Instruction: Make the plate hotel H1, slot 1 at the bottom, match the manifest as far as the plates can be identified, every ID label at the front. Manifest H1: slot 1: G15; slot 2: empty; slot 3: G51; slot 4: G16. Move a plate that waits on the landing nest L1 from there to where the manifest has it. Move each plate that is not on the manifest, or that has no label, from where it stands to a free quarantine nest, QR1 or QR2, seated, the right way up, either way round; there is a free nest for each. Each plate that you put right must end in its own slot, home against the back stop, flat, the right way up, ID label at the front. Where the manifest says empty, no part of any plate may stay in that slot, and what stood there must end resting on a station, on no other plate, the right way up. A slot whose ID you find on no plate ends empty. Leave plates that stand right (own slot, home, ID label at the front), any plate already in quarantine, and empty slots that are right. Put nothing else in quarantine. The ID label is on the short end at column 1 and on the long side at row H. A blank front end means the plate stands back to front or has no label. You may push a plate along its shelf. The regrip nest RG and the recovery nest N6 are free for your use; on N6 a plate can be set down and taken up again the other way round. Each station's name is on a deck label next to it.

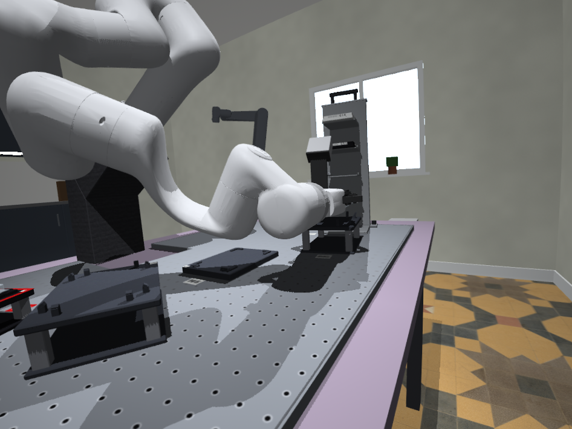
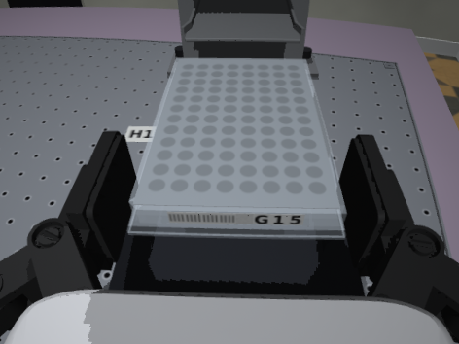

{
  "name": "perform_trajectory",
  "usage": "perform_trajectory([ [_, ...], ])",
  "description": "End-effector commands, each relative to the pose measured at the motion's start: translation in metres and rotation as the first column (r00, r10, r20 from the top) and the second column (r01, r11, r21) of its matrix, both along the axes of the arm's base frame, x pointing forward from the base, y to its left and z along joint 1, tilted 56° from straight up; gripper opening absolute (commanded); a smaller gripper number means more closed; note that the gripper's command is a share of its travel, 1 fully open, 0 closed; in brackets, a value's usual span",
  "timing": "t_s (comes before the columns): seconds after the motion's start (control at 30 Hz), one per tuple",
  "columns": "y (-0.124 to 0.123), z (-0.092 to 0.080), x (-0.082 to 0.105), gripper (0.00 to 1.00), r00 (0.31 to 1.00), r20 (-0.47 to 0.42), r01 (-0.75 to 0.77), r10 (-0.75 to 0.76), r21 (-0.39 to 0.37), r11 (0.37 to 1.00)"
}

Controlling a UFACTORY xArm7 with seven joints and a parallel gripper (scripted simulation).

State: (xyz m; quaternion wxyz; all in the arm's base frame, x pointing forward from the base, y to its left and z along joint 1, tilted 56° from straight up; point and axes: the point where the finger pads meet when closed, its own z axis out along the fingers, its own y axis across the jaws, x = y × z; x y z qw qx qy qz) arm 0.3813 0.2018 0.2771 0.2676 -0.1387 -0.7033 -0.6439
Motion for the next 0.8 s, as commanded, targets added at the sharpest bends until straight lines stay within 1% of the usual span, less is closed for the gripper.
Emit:
perform_trajectory([
  [0.0,0.005,0.001,-0.002,0.0,1.0,0.002,0.0,0.0,0.0,1.0],
  [0.77,0.03,0.0,-0.007,0.0,1.0,0.002,0.0,0.0,0.0,1.0],
])
